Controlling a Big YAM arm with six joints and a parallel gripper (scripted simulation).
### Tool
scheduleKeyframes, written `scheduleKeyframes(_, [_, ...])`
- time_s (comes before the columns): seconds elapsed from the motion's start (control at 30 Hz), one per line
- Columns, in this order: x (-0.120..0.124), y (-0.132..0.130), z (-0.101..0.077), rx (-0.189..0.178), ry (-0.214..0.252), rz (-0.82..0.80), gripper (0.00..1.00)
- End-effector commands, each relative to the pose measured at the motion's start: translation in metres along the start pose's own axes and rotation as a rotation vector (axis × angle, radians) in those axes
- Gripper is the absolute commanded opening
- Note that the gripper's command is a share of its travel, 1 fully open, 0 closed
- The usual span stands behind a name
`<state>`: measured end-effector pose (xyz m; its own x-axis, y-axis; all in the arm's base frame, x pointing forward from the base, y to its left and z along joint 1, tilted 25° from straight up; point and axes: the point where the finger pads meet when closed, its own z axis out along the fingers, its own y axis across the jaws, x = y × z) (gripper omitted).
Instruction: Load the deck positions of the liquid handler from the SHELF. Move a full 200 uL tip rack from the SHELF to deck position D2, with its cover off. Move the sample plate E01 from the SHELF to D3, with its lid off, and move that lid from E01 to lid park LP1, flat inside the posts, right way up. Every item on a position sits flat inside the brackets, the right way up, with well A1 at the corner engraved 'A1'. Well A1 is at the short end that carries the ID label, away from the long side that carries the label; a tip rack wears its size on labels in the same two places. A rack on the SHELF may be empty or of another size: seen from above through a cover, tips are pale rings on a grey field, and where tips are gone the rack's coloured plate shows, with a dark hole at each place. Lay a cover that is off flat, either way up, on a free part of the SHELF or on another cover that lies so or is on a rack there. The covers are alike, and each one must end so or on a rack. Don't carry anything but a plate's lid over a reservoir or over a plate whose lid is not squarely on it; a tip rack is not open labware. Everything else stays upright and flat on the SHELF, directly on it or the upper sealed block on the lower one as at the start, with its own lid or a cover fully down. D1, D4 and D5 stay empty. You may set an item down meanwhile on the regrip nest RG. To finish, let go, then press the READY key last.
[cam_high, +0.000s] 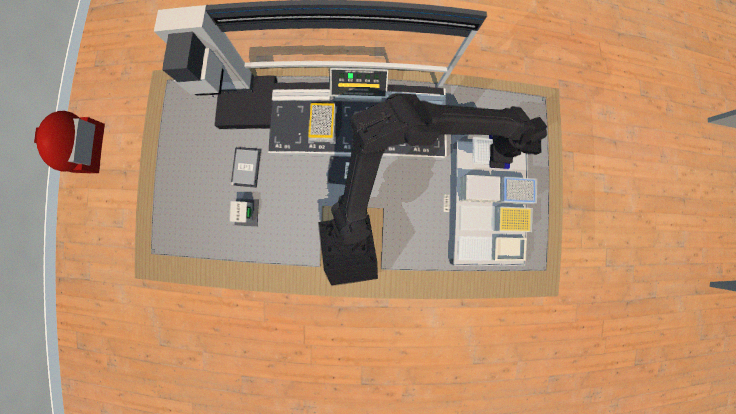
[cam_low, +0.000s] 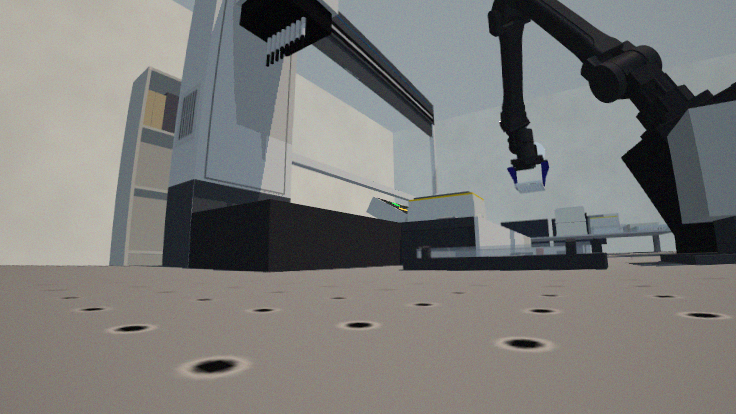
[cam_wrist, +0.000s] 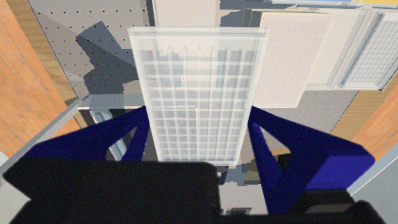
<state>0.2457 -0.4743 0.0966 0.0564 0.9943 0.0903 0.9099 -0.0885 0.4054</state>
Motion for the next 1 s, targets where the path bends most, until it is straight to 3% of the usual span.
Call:
scheduleKeyframes(0.0, [-0.025,0.014,-0.043,-0.037,-0.077,-0.025,0.00])
scheduleKeyframes(0.13, [-0.024,0.016,-0.050,-0.039,-0.084,-0.028,0.00])
scheduleKeyframes(0.17, [-0.022,0.016,-0.040,-0.032,-0.063,-0.029,0.00])
scheduleKeyframes(0.23, [-0.024,0.016,-0.055,-0.038,-0.084,-0.029,0.00])
scheduleKeyframes(0.63, [-0.022,0.015,-0.076,-0.039,-0.086,-0.029,0.00])
scheduleKeyframes(0.7, [-0.022,0.015,-0.076,-0.039,-0.086,-0.029,0.00])
scheduleKeyframes(0.73, [-0.022,0.015,-0.064,-0.030,-0.062,-0.028,0.00])
scheduleKeyframes(0.83, [-0.022,0.015,-0.083,-0.037,-0.086,-0.029,0.00])
scheduleKeyframes(0.97, [-0.021,0.015,-0.089,-0.037,-0.087,-0.029,0.00])
